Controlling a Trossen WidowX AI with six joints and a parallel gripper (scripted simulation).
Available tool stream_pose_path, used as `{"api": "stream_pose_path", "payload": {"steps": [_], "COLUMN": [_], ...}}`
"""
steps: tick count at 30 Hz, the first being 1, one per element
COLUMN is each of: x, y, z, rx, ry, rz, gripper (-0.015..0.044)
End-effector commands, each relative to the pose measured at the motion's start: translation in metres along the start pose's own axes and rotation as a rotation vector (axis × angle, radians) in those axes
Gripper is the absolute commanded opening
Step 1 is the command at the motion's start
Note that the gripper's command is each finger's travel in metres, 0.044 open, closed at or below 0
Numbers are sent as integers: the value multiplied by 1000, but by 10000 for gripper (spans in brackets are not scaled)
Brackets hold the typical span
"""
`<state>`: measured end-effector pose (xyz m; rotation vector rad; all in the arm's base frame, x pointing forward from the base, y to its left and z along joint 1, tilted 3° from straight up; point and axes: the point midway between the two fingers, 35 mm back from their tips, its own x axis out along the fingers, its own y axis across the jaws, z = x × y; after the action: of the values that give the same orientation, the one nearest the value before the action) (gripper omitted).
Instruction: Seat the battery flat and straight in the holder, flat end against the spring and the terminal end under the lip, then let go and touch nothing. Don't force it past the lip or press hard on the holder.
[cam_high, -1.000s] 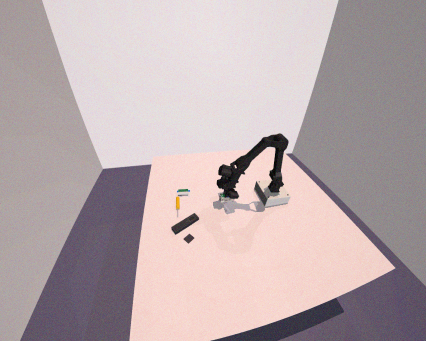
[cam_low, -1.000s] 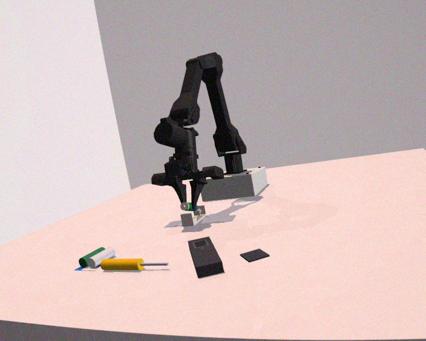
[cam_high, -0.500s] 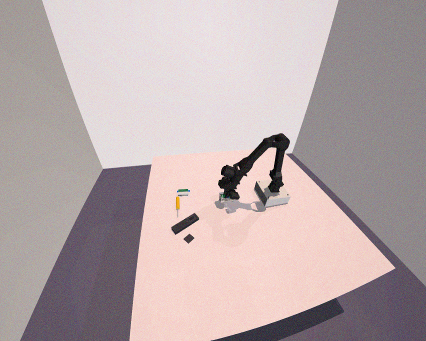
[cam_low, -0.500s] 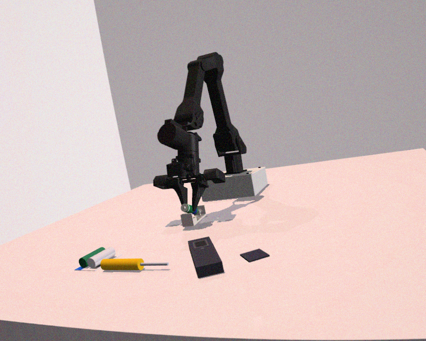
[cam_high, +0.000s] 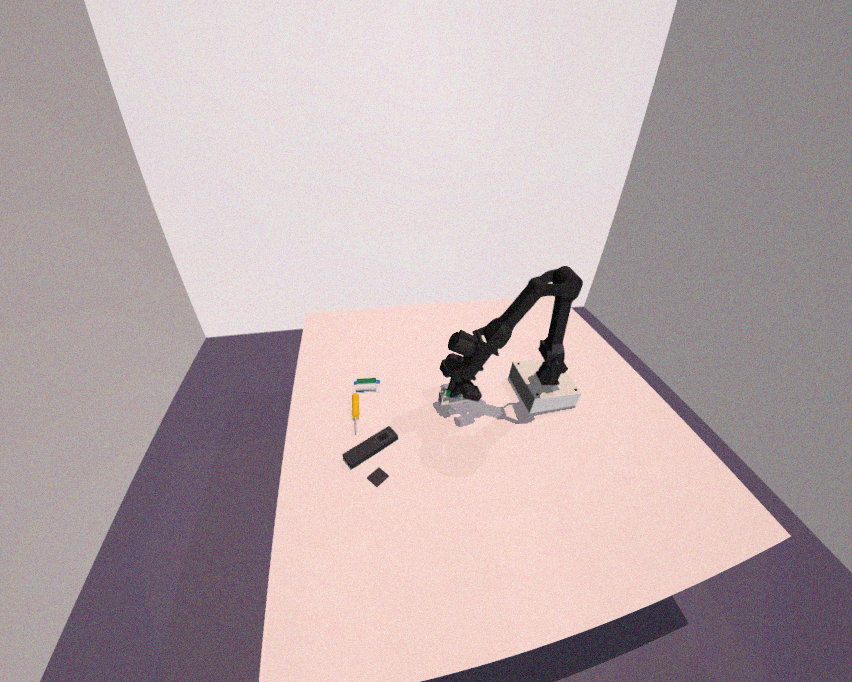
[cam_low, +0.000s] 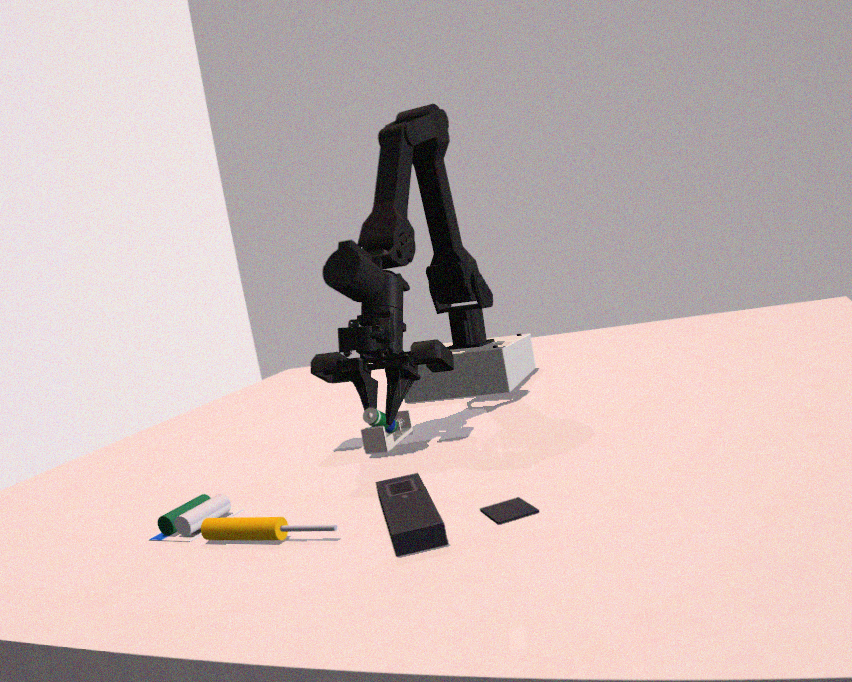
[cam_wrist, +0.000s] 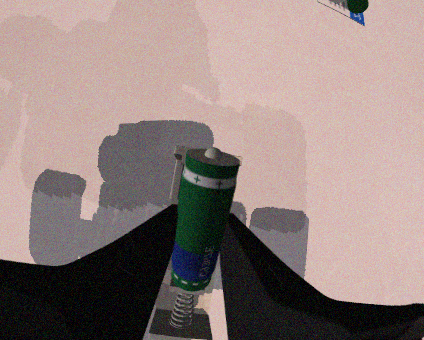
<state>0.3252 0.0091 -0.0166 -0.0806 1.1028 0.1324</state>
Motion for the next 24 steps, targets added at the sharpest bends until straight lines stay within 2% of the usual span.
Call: {"api": "stream_pose_path", "payload": {"steps": [1,24], "x": [-1,-5], "y": [1,1], "z": [-2,-18], "rx": [4,5], "ry": [-26,-43], "rz": [2,-8], "gripper": [69,69]}}
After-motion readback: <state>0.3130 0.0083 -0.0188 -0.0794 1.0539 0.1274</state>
